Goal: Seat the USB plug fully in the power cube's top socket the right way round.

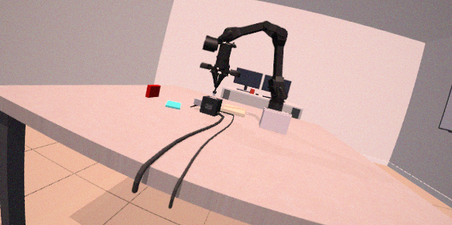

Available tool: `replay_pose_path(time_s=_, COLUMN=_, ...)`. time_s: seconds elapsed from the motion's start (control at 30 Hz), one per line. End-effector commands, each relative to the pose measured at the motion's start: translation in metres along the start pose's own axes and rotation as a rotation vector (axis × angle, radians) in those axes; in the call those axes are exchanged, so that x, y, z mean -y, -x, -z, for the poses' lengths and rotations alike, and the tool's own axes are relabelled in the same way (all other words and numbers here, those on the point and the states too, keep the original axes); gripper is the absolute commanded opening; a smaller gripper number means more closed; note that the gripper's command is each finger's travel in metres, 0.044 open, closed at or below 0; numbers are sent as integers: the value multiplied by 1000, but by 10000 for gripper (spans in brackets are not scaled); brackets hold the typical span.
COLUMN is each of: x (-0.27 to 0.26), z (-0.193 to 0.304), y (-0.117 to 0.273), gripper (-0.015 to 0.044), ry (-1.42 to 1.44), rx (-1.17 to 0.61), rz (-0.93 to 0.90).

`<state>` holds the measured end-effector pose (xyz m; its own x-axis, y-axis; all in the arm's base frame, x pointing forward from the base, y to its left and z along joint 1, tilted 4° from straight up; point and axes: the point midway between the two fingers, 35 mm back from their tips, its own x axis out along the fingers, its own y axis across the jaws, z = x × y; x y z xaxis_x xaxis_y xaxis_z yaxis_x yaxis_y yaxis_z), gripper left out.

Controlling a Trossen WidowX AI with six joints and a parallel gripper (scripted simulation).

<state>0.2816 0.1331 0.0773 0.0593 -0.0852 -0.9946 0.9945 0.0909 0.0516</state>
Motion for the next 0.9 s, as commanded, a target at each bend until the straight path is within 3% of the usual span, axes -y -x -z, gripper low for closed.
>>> replay_pose_path(time_s=0.0, x=0, z=-1, y=-2, gripper=0, ry=8, rx=8, rz=0)
replay_pose_path(time_s=0.87, x=0, z=-2, y=-5, gripper=0, ry=12, rx=14, rz=0)
